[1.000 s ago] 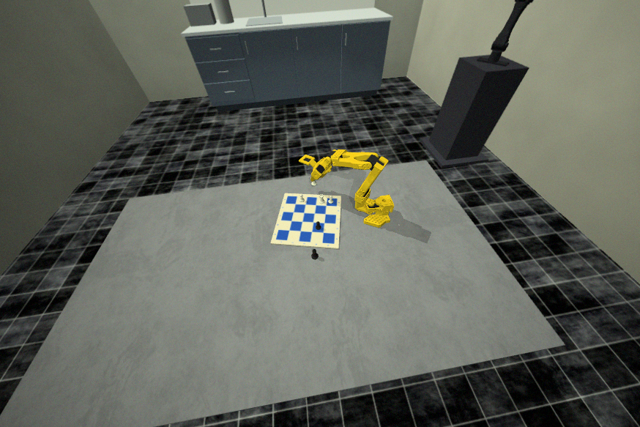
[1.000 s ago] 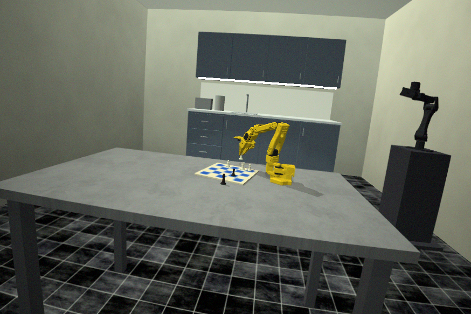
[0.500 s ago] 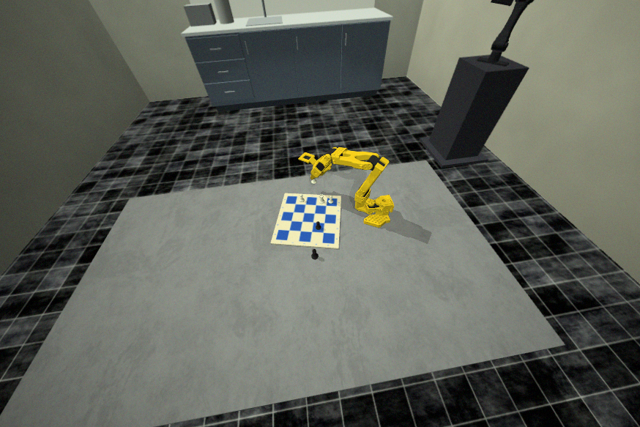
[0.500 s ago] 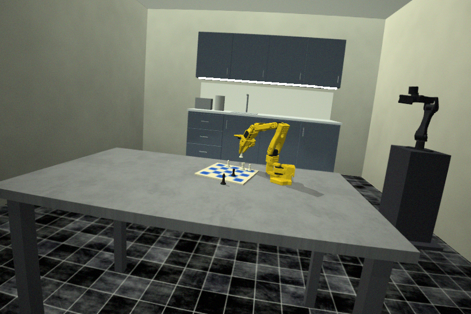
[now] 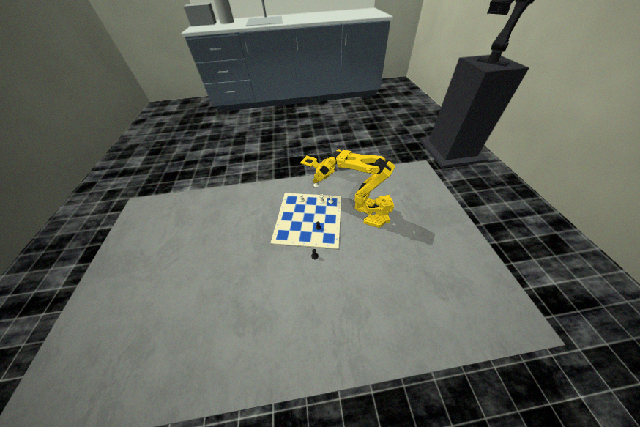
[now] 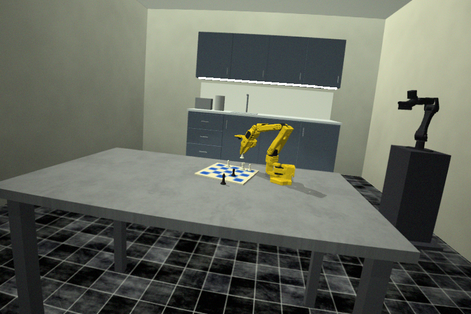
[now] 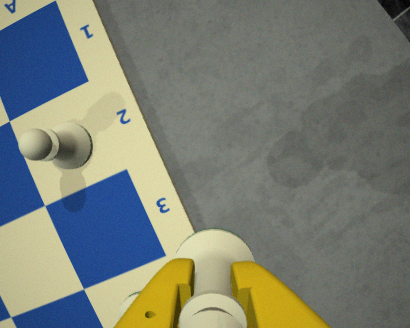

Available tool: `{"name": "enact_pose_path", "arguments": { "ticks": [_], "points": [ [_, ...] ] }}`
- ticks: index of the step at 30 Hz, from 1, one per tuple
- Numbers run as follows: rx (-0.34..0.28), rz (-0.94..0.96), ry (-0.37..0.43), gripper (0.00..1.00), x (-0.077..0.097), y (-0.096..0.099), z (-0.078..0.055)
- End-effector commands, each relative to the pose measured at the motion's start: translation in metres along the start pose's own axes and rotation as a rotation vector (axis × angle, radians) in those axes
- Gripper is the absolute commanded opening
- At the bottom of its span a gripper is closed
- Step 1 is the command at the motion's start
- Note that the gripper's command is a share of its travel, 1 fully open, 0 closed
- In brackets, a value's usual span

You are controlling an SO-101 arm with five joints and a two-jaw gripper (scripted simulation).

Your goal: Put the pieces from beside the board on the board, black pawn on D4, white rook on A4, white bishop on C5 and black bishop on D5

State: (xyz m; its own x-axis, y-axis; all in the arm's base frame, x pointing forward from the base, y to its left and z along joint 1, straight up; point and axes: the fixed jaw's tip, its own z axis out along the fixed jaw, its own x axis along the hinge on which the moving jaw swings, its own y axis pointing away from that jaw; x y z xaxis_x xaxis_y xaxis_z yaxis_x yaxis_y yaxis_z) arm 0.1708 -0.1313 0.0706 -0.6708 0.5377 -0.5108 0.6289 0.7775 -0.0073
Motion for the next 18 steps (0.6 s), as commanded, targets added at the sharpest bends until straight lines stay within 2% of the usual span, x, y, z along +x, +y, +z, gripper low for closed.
{"name": "enact_pose_path", "arguments": {
  "ticks": [1, 6, 8, 13, 18],
  "points": [
    [-0.048, -0.082, -0.009, 0.0, 0.02, 0.018, -0.014],
    [-0.139, -0.238, -0.007, 0.0, 0.051, 0.044, -0.032],
    [-0.139, -0.238, -0.007, 0.0, 0.051, 0.044, -0.032],
    [-0.246, -0.42, -0.007, 0.0, 0.078, 0.066, -0.048],
    [-0.317, -0.541, -0.008, 0.0, 0.093, 0.078, -0.057]
  ]
}}
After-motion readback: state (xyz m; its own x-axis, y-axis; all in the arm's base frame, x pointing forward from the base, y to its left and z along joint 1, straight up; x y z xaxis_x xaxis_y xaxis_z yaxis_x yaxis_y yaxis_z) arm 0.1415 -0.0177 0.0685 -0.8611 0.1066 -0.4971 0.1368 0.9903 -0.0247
